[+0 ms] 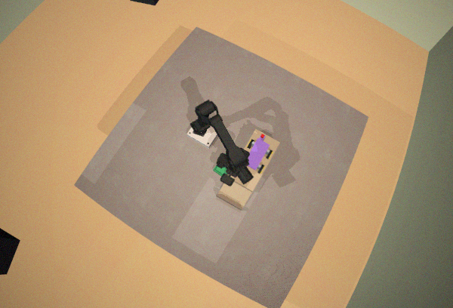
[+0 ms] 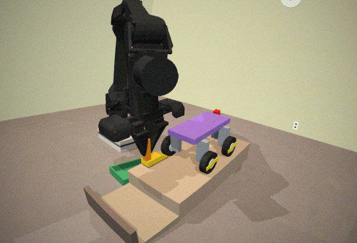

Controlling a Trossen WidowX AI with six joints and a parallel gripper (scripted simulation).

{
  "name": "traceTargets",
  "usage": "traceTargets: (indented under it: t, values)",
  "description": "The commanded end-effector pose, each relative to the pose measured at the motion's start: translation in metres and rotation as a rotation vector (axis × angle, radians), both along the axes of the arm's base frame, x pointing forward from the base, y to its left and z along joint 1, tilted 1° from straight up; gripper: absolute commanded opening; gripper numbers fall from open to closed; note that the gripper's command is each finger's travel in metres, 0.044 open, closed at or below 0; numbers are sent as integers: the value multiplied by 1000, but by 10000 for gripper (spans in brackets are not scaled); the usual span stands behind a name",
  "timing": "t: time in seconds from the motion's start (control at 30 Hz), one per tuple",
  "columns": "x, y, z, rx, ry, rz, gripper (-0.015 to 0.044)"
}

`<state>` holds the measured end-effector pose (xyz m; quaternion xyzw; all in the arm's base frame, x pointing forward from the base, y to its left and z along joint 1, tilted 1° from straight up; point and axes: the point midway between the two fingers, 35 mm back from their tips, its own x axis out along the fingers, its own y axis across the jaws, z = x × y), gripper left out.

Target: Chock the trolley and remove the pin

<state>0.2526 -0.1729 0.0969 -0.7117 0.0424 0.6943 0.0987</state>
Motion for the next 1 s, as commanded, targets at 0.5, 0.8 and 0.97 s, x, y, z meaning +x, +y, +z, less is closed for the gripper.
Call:
traceTargets:
  t: [0.5, 0.8, 0.97]
  values:
    - [-1, -2, 15, 3, -2, 0, 190]
    - [-2, -4, 46, 4, -3, 0, 190]
    - [-2, -5, 59, 4, -3, 0, 190]
